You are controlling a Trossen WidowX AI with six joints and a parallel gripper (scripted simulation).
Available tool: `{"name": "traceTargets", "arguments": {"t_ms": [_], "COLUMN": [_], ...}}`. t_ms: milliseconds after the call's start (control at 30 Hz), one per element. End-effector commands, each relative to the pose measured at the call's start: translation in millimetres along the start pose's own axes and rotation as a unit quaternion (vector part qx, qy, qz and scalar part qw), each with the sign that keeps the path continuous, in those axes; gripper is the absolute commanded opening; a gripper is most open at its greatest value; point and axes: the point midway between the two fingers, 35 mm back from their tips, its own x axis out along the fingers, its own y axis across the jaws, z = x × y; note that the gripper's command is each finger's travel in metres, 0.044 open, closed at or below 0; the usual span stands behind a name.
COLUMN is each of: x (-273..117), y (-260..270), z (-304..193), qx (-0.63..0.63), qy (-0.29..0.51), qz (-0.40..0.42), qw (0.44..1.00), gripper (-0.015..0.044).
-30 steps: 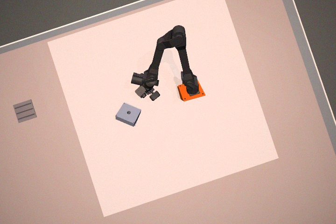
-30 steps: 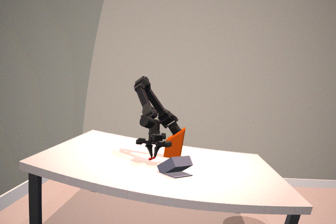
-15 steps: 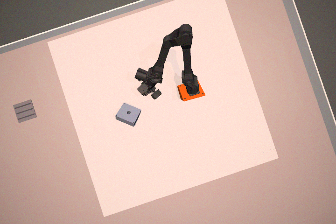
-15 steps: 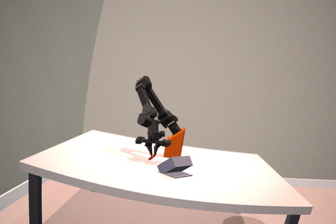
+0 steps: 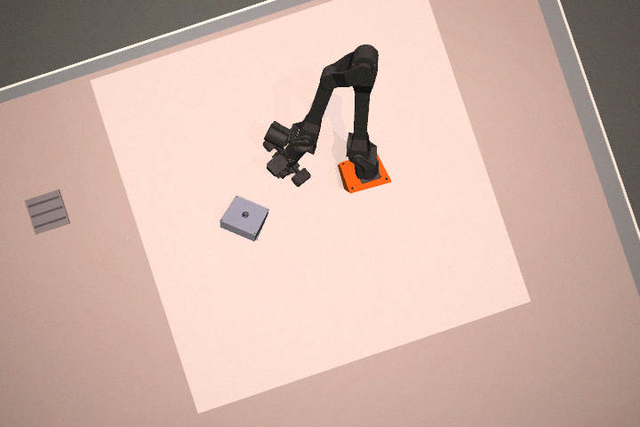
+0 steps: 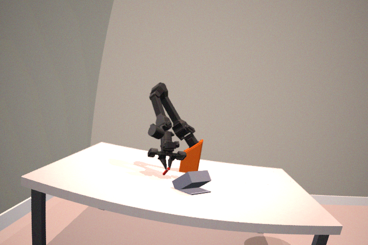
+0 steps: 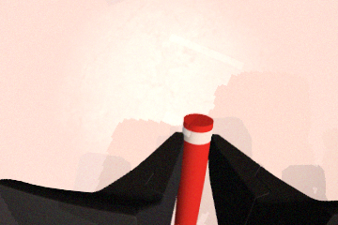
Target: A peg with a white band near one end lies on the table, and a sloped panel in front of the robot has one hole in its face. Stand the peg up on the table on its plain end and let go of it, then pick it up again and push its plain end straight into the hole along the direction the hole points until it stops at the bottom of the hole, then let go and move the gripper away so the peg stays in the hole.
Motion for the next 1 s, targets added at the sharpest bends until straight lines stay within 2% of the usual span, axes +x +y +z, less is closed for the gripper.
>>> {"name": "traceTargets", "arguments": {"t_ms": [0,967], "x": [-3,-19], "y": [1,2], "z": [-2,-14], "qx": [-0.002,-0.003], "qy": [-0.019,-0.144], "qz": [0.000,0.001], "qw": [1.000,0.990], "gripper": [0.0049,0.0049]}}
